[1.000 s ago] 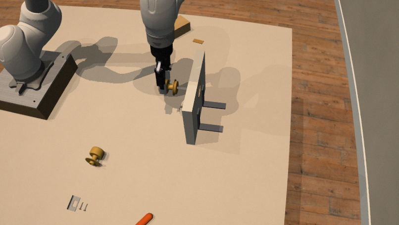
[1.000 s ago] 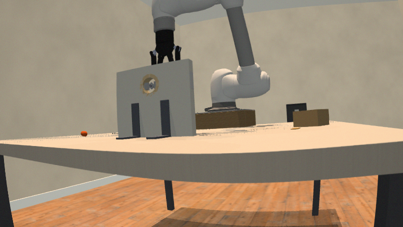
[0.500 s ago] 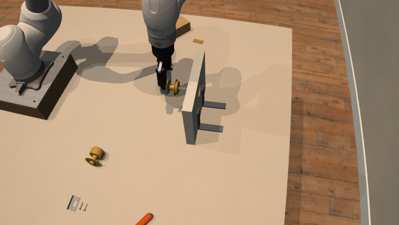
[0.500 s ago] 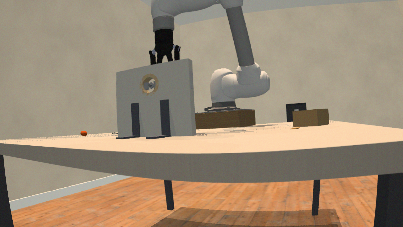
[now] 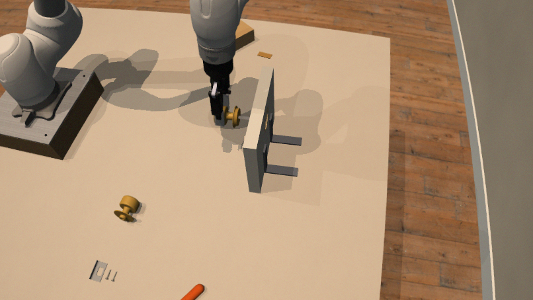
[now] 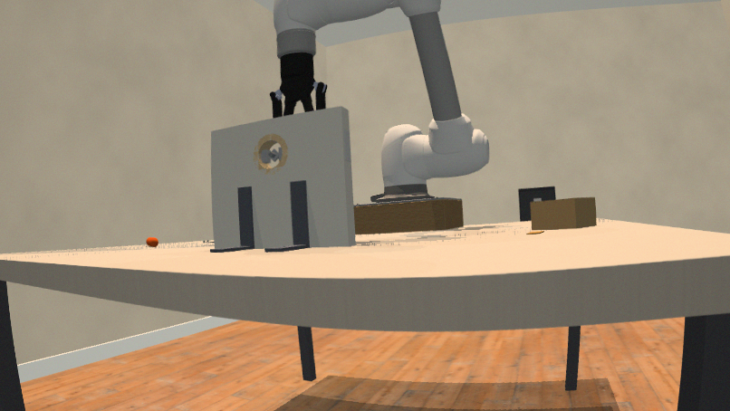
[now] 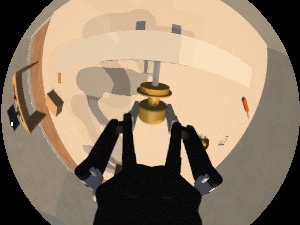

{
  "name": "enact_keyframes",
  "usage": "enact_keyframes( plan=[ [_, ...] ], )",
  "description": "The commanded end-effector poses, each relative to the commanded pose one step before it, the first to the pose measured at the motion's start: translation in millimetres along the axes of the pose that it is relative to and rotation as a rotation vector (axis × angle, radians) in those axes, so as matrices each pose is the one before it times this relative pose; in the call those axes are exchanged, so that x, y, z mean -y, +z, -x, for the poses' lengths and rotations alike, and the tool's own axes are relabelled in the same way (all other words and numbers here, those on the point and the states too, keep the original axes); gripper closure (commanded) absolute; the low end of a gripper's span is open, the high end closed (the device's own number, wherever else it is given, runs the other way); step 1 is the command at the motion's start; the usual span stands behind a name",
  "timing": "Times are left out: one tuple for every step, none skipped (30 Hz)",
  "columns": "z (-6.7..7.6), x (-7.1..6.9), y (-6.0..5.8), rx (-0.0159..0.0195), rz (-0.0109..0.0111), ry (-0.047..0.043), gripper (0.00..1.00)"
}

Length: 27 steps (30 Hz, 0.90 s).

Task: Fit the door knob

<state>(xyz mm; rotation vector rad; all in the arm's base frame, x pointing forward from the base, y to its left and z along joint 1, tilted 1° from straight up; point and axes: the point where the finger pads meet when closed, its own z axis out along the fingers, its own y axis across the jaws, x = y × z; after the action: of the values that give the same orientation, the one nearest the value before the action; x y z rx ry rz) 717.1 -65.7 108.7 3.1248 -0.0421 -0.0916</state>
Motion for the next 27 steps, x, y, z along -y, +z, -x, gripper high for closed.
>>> enact_keyframes(
  plan=[
    [-1.38, 0.02, -0.27, -0.00017, -0.00016, -0.00002, 0.58],
    [-0.6, 0.0, -0.05, 0.0, 0.0, 0.0, 0.58],
    [-0.53, 0.0, -0.04, 0.0, 0.0, 0.0, 0.58],
    [-0.44, 0.0, -0.03, 0.0, 0.0, 0.0, 0.58],
    [-0.32, 0.0, -0.02, 0.0, 0.0, 0.0, 0.58],
    [-0.19, 0.0, -0.01, 0.0, 0.0, 0.0, 0.58],
    [0.0, 0.0, 0.0, 0.0, 0.0, 0.0, 0.58],
    [0.0, 0.0, 0.0, 0.0, 0.0, 0.0, 0.58],
    [-0.08, 0.0, -0.01, 0.0, 0.0, 0.0, 0.58],
    [-0.01, 0.0, 0.0, 0.0, 0.0, 0.0, 0.58],
    [0.0, 0.0, 0.0, 0.0, 0.0, 0.0, 0.58],
    [0.0, 0.0, 0.0, 0.0, 0.0, 0.0, 0.58],
    [0.0, 0.0, 0.0, 0.0, 0.0, 0.0, 0.58],
    [0.0, 0.0, 0.0, 0.0, 0.0, 0.0, 0.58],
    [0.0, 0.0, 0.0, 0.0, 0.0, 0.0, 0.58],
    [0.0, 0.0, 0.0, 0.0, 0.0, 0.0, 0.58],
    [0.0, 0.0, 0.0, 0.0, 0.0, 0.0, 0.58],
    [0.0, 0.0, 0.0, 0.0, 0.0, 0.0, 0.58],
    [-0.01, 0.0, 0.0, 0.0, 0.0, 0.0, 0.58],
    [-0.08, 0.0, -0.01, 0.0, 0.0, 0.0, 0.58],
    [-0.19, 0.0, -0.01, 0.0, 0.0, 0.0, 0.58],
    [-0.32, 0.0, -0.02, 0.0, 0.0, 0.0, 0.58],
    [-0.44, 0.0, -0.03, 0.0, 0.0, 0.0, 0.58],
    [0.0, 0.0, 0.0, 0.0, 0.0, 0.0, 0.58],
    [0.0, 0.0, 0.0, 0.0, 0.0, 0.0, 0.58],
    [-0.54, 0.0, -0.04, 0.0, 0.0, 0.0, 0.58],
    [-0.6, 0.0, -0.04, 0.0, 0.0, 0.0, 0.58]
  ],
)
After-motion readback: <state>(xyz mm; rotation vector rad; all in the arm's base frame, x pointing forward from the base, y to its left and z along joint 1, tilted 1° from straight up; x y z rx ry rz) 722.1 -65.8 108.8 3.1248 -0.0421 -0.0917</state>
